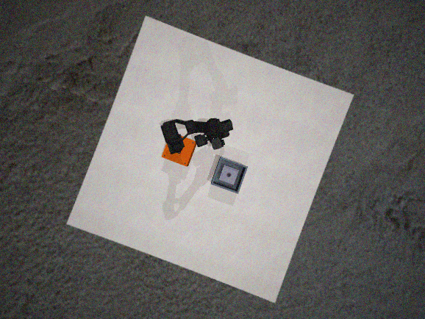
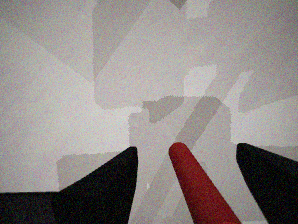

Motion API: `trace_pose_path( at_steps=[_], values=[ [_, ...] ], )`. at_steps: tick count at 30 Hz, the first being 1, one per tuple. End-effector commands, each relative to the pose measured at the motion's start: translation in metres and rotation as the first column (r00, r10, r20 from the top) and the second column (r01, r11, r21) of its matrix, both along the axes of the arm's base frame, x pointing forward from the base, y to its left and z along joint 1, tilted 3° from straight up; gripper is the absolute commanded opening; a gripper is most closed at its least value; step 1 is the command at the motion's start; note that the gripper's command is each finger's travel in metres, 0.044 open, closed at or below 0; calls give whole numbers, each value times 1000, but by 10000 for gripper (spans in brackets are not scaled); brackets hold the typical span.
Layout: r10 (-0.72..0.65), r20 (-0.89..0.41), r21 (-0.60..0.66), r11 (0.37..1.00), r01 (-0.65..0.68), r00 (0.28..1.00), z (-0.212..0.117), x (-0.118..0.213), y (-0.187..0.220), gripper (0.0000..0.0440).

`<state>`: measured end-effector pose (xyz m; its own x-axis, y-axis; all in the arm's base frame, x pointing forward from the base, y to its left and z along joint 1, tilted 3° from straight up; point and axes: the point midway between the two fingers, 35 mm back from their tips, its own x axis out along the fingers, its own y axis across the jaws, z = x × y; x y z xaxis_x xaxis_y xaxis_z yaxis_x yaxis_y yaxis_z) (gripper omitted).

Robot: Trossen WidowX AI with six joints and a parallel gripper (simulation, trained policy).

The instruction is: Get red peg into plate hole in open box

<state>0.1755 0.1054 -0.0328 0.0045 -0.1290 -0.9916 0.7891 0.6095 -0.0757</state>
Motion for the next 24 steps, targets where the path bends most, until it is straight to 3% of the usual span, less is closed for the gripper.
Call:
trace_pose_path(
  at_steps=[1,8,24],
  values=[
    [-17,-17,14,1000,17,1000,-3,0,1,193],
    [-22,-61,43,999,25,998,-2,1,2,9],
    [73,85,-44,997,-70,994,41,36,-16,0]
  ],
)
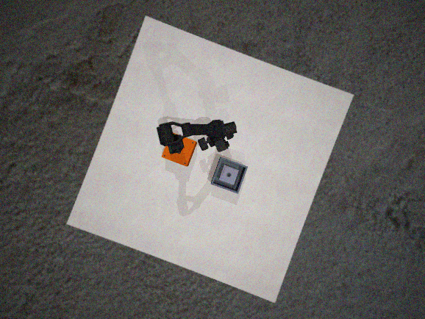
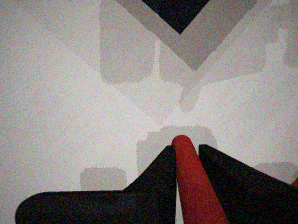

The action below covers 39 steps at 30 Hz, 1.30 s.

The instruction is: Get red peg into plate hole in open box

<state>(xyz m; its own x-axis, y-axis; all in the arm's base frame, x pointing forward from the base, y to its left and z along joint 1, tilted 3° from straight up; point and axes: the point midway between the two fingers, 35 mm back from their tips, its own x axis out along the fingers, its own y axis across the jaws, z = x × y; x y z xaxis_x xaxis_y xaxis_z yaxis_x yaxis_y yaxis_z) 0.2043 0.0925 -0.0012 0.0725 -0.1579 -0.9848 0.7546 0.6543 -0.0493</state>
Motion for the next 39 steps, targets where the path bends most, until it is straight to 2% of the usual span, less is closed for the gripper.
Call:
trace_pose_path(
  at_steps=[1,22,39],
  values=[
    [17,34,-15,1000,-17,999,13,10,-4,0],
    [38,126,-92,995,-27,991,76,71,-44,0],
    [-73,124,-71,994,82,990,78,103,-105,0]
  ],
)
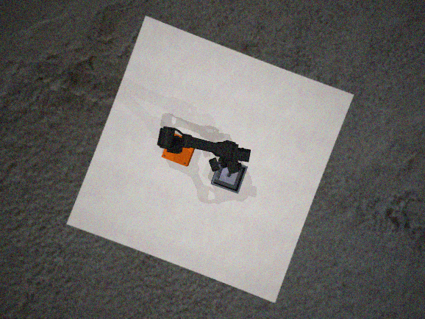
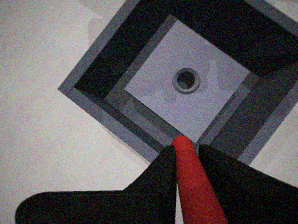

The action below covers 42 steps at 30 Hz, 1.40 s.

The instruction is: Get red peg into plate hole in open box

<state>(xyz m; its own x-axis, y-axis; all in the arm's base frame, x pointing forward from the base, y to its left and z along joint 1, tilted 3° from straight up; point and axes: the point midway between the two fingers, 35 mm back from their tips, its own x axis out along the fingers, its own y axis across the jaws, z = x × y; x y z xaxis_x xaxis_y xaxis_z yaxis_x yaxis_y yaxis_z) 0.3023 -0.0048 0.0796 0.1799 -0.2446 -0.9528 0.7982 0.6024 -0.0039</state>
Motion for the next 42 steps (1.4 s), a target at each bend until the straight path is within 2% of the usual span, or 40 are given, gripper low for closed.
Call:
trace_pose_path(
  at_steps=[1,12,20,22,26,33,42],
  values=[
    [-21,-2,8,1000,21,1000,-3,7,-11,0],
    [-80,-15,42,996,81,997,-18,22,-42,5],
    [-94,-49,64,993,97,994,-42,26,-52,12],
    [-90,-61,65,993,94,994,-49,25,-54,40],
    [-74,-84,63,995,80,994,-60,26,-58,133],
    [-58,-102,55,996,63,993,-65,36,-64,145],
    [-36,-84,34,999,39,996,-65,60,-83,314]
  ],
)
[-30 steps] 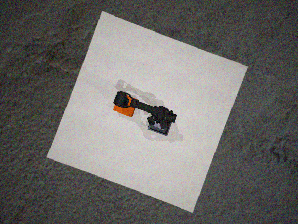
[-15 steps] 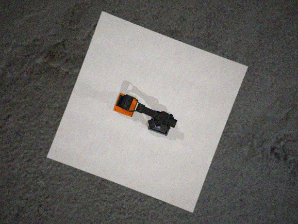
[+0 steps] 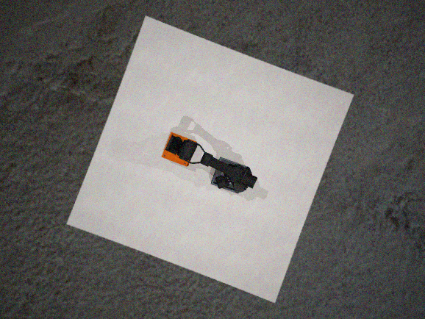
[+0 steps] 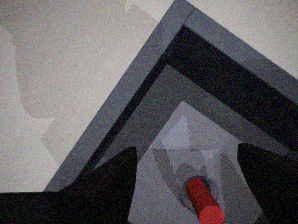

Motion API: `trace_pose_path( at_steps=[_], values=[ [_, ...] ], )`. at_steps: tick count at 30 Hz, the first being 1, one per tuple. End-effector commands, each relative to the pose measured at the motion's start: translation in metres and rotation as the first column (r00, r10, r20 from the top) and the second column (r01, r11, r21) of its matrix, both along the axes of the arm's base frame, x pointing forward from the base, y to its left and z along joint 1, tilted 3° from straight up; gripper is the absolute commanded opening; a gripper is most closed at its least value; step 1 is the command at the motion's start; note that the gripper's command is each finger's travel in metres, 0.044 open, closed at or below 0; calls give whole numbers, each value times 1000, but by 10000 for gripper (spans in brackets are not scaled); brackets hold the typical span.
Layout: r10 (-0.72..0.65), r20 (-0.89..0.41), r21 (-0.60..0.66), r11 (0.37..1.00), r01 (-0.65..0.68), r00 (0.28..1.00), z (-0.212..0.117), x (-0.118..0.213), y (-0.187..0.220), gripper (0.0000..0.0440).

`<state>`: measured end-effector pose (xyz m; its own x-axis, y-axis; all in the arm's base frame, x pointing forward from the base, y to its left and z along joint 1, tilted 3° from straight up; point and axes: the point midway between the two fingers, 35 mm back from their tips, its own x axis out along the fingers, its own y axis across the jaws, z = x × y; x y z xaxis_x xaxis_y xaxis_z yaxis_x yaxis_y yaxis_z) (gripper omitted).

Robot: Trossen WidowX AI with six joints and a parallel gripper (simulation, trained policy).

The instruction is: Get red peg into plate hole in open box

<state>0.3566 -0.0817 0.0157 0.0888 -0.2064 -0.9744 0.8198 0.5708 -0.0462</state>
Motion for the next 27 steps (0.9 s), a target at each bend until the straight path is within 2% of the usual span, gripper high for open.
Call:
trace_pose_path(
  at_steps=[1,6,7,14,27],
  values=[
    [4,4,-14,1000,-4,1000,-1,8,-9,333],
    [2,46,-39,999,0,999,5,24,-23,435],
    [1,59,-45,999,2,998,7,27,-25,440],
    [-20,144,-95,995,34,989,22,47,-52,440],
    [-20,147,-97,995,35,989,22,48,-53,440]
  ],
)
